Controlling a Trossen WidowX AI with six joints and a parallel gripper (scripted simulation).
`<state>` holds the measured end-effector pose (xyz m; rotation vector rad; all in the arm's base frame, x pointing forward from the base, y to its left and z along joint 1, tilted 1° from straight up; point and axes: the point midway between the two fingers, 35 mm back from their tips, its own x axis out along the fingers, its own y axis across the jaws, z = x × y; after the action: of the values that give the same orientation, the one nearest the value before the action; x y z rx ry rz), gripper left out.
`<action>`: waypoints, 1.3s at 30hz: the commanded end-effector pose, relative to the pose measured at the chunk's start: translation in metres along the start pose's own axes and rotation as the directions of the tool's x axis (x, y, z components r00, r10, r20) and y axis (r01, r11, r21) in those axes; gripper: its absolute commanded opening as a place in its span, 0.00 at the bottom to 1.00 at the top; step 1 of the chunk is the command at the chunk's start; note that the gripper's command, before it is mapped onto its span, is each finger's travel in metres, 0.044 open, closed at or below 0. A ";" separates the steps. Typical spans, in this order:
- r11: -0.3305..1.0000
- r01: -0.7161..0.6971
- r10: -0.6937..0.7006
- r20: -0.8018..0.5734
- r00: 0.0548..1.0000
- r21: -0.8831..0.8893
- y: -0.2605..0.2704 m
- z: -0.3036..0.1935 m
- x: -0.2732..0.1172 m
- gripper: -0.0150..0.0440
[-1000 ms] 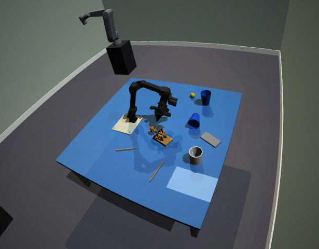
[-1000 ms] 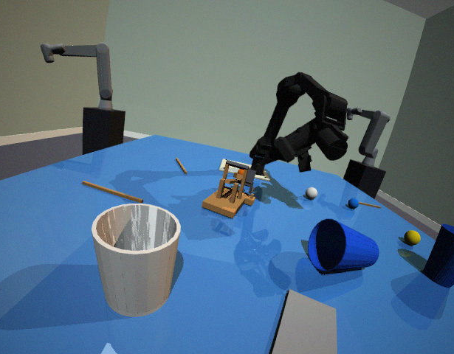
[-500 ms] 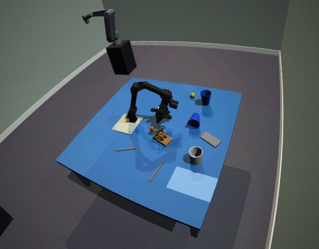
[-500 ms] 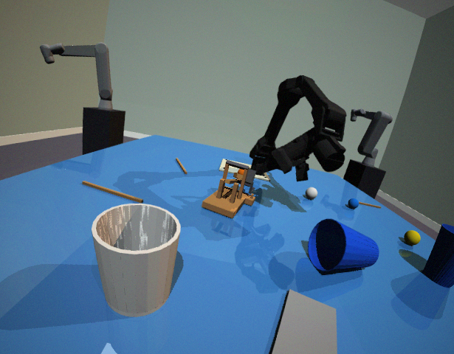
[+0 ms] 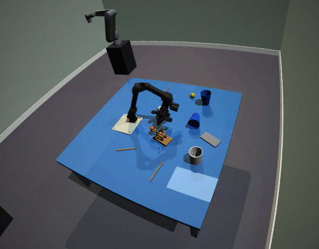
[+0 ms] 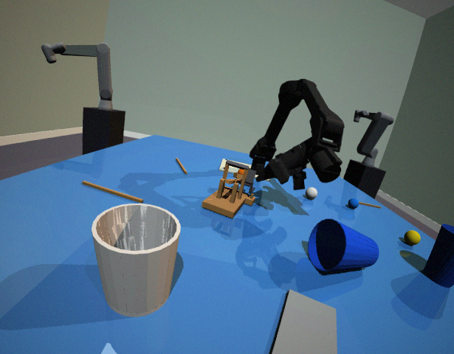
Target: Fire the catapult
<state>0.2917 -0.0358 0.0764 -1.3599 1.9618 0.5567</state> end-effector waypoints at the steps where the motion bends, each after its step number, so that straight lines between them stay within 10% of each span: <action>1: 1.000 -0.009 0.009 -0.013 1.000 -0.010 0.003 0.005 0.008 0.25; 23: 1.000 -0.021 0.021 -0.024 0.999 -0.021 0.008 0.031 0.038 0.25; 32: 0.984 0.152 -0.143 0.090 0.986 -0.093 0.004 -0.011 -0.086 0.25; 39: 0.988 0.150 -0.146 0.101 0.984 -0.035 -0.004 -0.006 -0.079 0.43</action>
<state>0.3084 0.0115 0.1454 -1.4964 1.7496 0.5989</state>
